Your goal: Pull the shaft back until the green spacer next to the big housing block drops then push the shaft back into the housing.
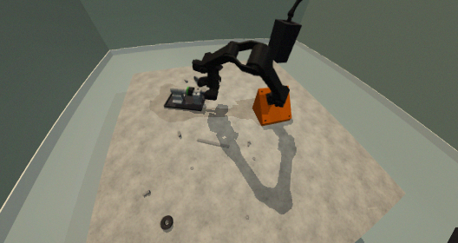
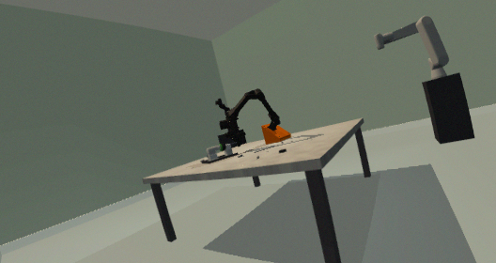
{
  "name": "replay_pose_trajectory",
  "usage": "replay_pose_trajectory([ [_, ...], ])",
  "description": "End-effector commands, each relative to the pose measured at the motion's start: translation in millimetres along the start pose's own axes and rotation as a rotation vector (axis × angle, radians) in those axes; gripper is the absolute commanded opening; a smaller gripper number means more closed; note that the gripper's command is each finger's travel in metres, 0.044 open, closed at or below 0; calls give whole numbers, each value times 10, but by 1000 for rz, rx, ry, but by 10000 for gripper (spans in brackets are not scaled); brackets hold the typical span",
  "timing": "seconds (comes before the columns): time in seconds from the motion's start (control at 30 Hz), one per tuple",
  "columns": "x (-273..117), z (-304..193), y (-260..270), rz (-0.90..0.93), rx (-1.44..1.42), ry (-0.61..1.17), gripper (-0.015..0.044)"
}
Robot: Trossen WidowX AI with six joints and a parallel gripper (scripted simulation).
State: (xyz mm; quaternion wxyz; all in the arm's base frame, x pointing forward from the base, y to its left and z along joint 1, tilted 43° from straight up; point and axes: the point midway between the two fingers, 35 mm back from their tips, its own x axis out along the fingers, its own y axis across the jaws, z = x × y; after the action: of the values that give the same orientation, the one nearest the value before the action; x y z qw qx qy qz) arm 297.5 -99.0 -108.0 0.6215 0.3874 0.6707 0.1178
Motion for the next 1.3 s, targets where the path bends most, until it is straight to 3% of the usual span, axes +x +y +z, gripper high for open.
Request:
replay_pose_trajectory([
  [0.0, 2, -19, -1, -1, -2, 5, 0],
  [1.27, 3, -62, -1, -1, -2, 5, 0],
])
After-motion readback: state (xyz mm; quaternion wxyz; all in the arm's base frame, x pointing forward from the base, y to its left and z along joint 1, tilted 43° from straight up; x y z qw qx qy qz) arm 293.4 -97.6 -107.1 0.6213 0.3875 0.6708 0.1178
